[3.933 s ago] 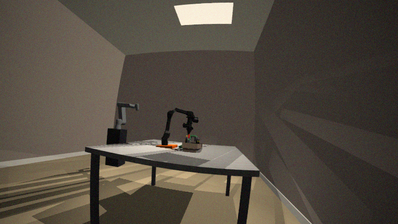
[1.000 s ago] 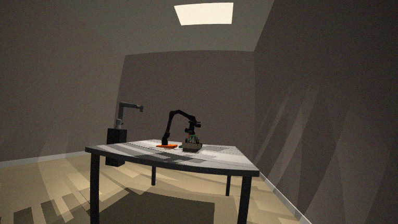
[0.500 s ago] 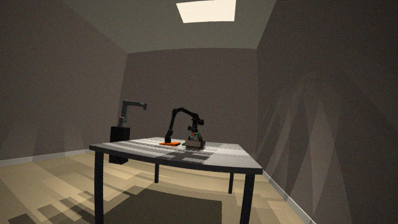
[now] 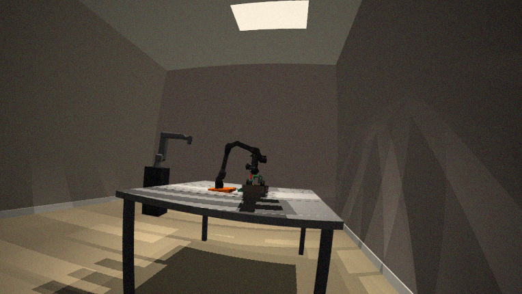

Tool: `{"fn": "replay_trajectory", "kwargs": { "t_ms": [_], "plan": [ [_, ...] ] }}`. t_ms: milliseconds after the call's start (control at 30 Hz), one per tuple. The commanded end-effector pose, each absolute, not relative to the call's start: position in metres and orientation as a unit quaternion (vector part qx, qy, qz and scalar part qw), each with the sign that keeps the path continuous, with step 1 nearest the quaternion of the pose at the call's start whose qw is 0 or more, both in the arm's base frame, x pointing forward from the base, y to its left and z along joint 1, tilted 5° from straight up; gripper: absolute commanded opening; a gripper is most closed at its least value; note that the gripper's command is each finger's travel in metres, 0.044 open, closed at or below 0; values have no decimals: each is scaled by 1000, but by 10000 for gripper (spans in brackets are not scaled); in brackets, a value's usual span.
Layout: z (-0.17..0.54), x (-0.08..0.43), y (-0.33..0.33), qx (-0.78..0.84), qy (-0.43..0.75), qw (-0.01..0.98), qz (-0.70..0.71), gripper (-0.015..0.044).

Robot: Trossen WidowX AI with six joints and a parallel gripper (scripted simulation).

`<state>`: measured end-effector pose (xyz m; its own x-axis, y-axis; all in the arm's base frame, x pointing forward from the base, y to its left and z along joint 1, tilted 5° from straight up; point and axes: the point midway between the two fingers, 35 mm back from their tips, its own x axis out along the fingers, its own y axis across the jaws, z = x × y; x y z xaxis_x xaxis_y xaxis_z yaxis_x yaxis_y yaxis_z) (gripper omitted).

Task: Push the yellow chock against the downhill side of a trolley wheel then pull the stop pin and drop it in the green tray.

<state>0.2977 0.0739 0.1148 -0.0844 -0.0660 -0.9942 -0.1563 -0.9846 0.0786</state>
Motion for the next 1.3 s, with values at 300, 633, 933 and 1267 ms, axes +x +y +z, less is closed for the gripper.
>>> {"fn": "replay_trajectory", "kwargs": {
  "t_ms": [300,633,933,1267],
  "plan": [
    [155,303,77,-679,85,31,729,190],
    [156,313,63,-697,132,84,700,190],
    [167,324,-9,-668,313,219,639,190],
    [180,315,-99,-583,513,367,512,190]
  ]
}}
